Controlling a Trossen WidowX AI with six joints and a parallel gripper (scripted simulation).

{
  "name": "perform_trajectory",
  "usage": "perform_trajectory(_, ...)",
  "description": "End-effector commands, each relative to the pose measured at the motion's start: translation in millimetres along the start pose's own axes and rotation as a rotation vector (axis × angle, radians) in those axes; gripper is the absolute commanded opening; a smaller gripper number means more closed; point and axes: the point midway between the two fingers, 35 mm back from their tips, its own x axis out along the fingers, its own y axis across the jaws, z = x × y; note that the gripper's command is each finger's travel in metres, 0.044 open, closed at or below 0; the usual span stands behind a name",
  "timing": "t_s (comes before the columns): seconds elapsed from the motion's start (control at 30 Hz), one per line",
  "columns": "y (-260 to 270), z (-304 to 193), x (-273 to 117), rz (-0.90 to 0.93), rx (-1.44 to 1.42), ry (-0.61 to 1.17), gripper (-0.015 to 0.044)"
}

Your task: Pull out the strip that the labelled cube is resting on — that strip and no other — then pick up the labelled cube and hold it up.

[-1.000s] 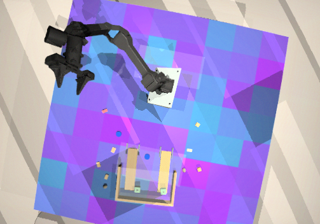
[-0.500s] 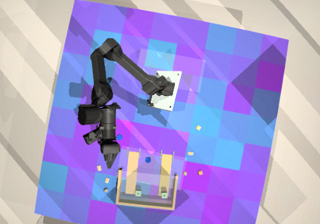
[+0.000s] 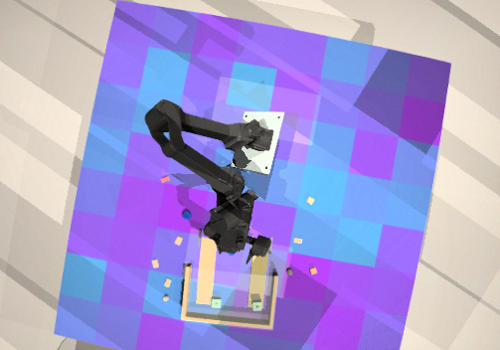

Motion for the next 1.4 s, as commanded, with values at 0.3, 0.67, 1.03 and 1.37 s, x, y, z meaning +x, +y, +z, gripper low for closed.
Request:
perform_trajectory(0.3,-4,-60,0,-0.061,-0.226,0.081,0.0400)
perform_trajectory(0.67,-4,-60,0,-0.061,-0.226,0.081,0.0400)
perform_trajectory(1.03,38,-81,65,-0.015,-0.257,0.432,0.0111)
perform_trajectory(1.37,53,-116,105,-0.043,-0.283,0.826,0.0000)
